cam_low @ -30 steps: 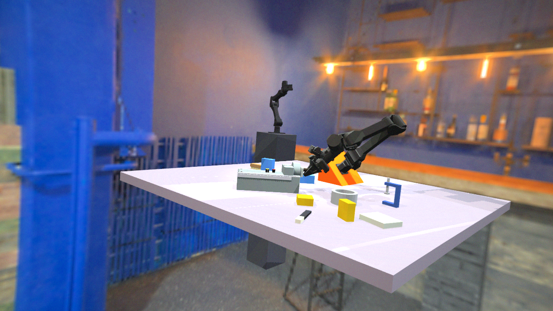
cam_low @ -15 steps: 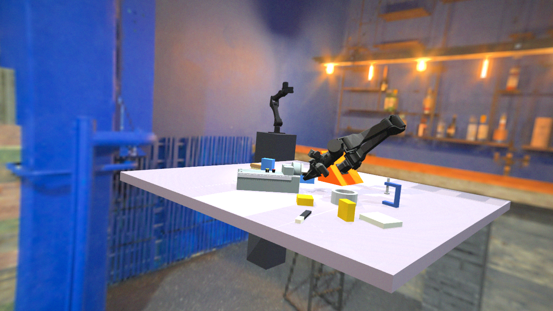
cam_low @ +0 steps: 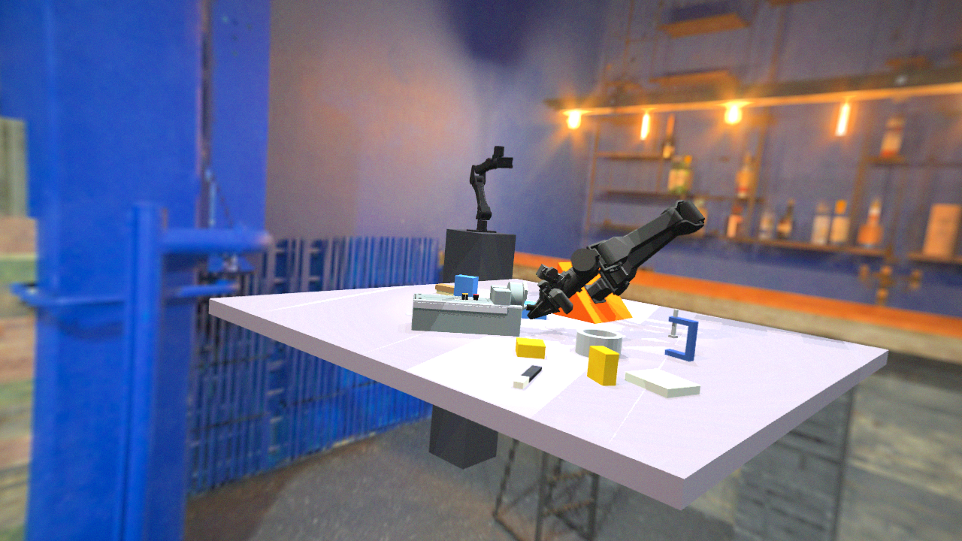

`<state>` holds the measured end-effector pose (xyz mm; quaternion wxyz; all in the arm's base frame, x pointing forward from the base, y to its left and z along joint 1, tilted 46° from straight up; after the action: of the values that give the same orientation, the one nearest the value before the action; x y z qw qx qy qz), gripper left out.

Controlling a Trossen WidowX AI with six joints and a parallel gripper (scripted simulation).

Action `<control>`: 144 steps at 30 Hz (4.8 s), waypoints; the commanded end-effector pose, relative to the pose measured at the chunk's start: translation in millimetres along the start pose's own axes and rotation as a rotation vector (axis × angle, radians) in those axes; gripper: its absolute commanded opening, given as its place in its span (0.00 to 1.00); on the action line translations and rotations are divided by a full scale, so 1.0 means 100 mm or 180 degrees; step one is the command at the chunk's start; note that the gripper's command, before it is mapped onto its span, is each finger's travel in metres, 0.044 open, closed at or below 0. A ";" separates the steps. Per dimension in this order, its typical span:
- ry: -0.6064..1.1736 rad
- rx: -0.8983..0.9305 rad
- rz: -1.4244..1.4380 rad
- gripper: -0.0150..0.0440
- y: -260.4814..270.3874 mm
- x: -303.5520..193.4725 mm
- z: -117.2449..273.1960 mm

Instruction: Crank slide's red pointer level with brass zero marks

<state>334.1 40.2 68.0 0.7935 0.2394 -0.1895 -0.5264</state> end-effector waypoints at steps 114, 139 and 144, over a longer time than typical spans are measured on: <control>0.0034 0.0026 0.0016 0.25 0.32 -0.06 0.02; 0.0034 0.0026 0.0016 0.25 0.34 -0.06 0.03; 0.0034 0.0026 0.0016 0.25 0.34 -0.06 0.04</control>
<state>350.3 53.9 83.7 0.7972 0.2361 -0.1816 -0.5251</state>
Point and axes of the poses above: the point midway between the two fingers, 35 mm back from their tips, its own z axis back along the fingers, its own y axis across the jaws, x = y × z, the point moved 3 cm from there along z, back along the fingers, and after that the axes turned 12 degrees about -z, right-handed, at the moved point
